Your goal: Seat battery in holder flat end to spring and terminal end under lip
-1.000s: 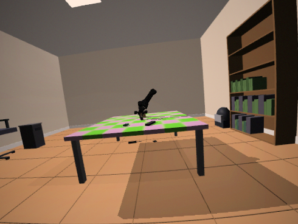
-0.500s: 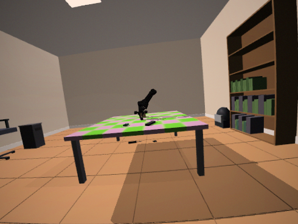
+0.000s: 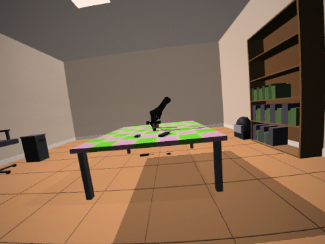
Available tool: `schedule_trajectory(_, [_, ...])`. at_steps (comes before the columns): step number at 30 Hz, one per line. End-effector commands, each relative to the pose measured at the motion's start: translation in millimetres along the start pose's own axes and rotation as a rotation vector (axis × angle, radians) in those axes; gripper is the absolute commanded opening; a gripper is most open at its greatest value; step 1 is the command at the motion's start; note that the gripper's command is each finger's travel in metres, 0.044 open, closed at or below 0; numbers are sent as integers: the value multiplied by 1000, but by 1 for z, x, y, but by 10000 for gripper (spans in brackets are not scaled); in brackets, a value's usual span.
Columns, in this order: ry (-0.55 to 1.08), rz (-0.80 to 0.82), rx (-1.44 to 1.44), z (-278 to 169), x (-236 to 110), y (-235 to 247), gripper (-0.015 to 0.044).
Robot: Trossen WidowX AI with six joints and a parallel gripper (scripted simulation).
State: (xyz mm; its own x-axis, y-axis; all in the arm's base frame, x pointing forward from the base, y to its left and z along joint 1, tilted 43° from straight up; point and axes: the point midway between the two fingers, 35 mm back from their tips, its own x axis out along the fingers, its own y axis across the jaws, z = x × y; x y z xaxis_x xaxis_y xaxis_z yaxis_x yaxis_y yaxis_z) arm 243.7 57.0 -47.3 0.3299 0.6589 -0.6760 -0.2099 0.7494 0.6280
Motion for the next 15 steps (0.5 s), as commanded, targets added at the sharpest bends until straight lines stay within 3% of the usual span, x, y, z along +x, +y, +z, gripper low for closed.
schedule_trajectory(1, [40, -20, 6, -4, 3, -4, 60])
schedule_trajectory(15, [123, -19, -1, -3, 6, -4, 60])
